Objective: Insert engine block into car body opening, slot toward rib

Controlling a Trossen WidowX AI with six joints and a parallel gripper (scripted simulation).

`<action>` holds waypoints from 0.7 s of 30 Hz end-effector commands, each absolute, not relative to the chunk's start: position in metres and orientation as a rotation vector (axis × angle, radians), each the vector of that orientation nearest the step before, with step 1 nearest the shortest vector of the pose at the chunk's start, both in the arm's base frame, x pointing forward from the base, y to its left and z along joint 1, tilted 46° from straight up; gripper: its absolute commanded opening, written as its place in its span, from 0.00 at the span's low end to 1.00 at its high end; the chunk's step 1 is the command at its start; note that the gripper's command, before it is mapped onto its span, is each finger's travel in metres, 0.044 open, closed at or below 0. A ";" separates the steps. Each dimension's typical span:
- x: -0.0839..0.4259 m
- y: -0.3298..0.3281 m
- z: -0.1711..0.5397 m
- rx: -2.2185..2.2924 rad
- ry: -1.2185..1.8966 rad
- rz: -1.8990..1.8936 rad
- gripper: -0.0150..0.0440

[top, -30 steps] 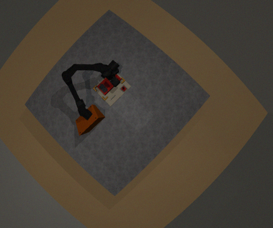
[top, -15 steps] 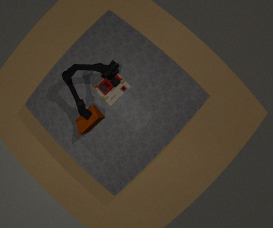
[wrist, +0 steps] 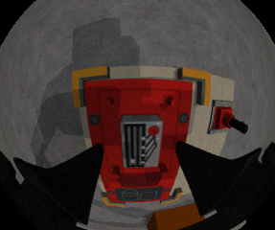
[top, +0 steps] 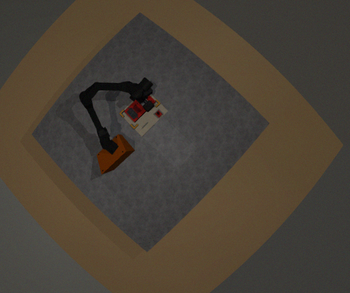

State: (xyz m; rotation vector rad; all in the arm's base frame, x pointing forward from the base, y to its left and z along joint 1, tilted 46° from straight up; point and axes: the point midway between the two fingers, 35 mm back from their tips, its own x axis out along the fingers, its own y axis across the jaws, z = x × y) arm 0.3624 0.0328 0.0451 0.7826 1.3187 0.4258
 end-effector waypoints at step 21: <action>0.359 0.022 0.054 0.783 1.319 0.423 0.91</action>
